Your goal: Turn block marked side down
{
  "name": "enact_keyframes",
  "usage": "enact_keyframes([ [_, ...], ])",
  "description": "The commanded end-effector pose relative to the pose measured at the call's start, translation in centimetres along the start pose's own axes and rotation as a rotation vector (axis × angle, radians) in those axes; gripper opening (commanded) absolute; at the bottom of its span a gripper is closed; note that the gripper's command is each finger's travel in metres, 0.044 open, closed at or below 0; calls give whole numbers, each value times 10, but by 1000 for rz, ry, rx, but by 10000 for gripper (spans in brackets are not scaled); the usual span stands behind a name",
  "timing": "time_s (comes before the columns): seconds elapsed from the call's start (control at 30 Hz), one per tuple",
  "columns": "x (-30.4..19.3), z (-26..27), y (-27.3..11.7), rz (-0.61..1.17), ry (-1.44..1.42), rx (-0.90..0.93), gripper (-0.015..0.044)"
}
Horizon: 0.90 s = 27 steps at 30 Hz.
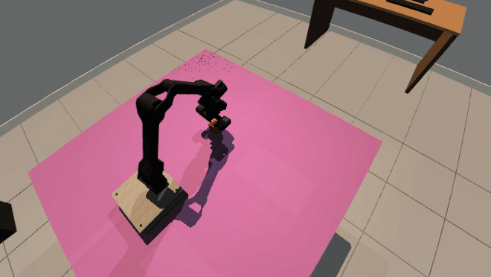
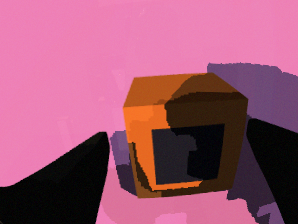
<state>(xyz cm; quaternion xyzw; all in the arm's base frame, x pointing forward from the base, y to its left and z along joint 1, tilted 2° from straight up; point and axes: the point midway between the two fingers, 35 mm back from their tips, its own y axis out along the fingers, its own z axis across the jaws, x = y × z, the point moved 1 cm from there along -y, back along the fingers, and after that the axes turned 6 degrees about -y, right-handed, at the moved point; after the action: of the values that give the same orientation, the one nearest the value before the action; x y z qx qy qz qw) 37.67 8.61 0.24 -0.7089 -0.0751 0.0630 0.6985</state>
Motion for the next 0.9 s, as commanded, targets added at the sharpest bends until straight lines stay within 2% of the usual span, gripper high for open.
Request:
enact_keyframes([
  [0.0,-3,-1,4,12,5,-4,282],
  [0.07,-3,-1,4,12,5,-4,230],
  [0.7,-3,-1,4,12,5,-4,103],
  [0.83,-2,-1,-15,12,5,-4,0],
  [0.87,-2,-1,-21,12,5,-4,0],
])
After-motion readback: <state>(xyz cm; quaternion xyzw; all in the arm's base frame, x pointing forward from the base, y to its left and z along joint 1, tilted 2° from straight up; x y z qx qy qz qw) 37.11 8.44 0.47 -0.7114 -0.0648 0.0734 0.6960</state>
